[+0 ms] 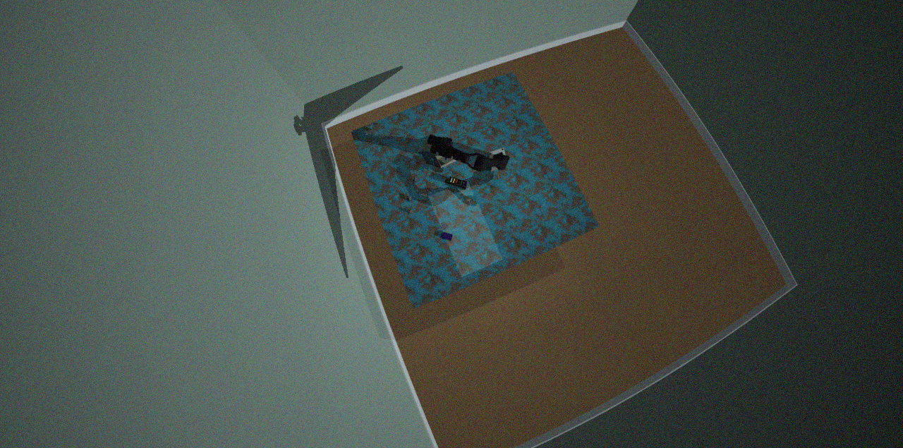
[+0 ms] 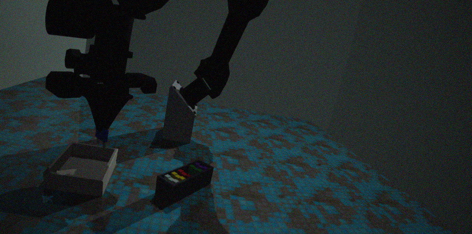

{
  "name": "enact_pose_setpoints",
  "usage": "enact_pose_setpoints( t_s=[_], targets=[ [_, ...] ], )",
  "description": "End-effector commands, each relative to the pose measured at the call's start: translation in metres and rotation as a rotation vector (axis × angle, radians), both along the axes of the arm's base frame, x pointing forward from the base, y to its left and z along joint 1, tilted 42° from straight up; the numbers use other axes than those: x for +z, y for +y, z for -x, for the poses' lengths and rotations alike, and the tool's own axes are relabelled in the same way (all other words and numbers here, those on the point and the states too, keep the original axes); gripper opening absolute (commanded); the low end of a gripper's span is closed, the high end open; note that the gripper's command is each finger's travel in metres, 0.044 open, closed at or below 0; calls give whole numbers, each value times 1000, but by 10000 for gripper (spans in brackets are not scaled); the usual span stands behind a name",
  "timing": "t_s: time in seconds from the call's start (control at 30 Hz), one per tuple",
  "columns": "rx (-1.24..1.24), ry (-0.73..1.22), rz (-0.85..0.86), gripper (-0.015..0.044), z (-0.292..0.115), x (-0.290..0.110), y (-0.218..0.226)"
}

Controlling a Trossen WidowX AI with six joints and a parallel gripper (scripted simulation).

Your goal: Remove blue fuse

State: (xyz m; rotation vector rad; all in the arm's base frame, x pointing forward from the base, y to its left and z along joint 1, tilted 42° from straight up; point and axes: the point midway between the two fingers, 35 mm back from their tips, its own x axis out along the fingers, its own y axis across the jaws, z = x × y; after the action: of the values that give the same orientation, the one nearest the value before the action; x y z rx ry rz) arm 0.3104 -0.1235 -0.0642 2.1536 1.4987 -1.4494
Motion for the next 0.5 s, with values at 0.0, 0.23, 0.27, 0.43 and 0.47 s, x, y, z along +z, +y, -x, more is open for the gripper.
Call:
enact_pose_setpoints(
  t_s=[0.0,0.23,0.27,0.43,0.47],
  targets=[
    [3,1,-2,0,5,-18,-17],
    [4,0,-4,0,7,-25,-22],
    [4,0,-4,0,7,-26,-21],
    [4,0,-4,0,6,-33,-16],
    [4,0,-4,0,6,-34,-15]
  ],
)
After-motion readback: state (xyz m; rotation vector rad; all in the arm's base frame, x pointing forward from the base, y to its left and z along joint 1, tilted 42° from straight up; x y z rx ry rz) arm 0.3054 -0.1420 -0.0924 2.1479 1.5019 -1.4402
